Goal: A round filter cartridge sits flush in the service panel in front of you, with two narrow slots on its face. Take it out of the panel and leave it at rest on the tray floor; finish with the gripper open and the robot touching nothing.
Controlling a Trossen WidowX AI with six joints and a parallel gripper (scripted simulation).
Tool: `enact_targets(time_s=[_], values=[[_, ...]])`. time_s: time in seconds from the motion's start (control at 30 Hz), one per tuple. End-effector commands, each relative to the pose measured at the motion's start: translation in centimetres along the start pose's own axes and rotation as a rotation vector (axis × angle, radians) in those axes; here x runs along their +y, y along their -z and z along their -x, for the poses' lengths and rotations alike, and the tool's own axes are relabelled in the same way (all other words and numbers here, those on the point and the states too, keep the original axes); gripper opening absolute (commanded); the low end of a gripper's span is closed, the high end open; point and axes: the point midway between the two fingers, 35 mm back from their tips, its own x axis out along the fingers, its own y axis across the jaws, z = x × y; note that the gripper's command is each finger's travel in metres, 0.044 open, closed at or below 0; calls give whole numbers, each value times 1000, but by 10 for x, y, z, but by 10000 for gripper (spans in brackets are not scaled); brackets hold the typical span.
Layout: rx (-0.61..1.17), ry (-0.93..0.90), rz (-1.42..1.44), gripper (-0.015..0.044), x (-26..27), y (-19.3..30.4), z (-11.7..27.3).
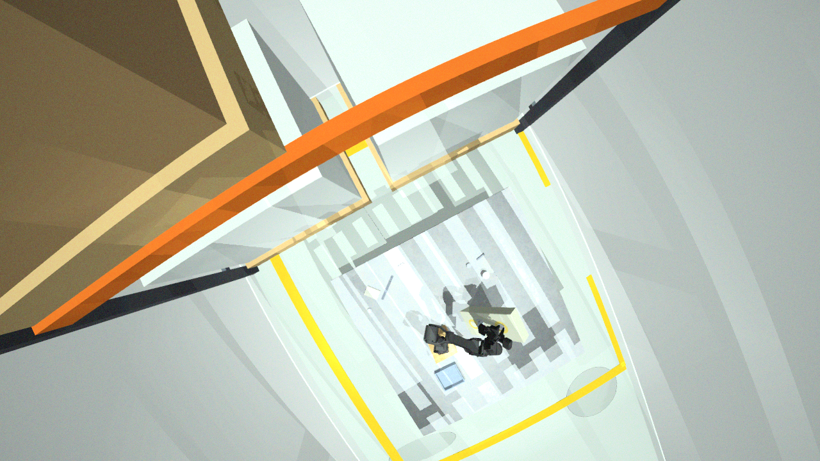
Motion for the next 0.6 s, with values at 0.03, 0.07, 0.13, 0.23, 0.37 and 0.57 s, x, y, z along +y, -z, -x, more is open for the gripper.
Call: enact_targets(time_s=[0.03, 0.07, 0.13, 0.23, 0.37, 0.57], values=[[5, 1, 1, 107, -1, -1, -4], [5, 1, 1, 107, -1, -1, -5], [5, 1, 1, 107, -1, -1, -5], [5, 1, 1, 107, -1, -1, -5], [-2, 1, -3, 93, 0, 0, 0], [-2, 1, -3, 53, 0, 0, 0]])
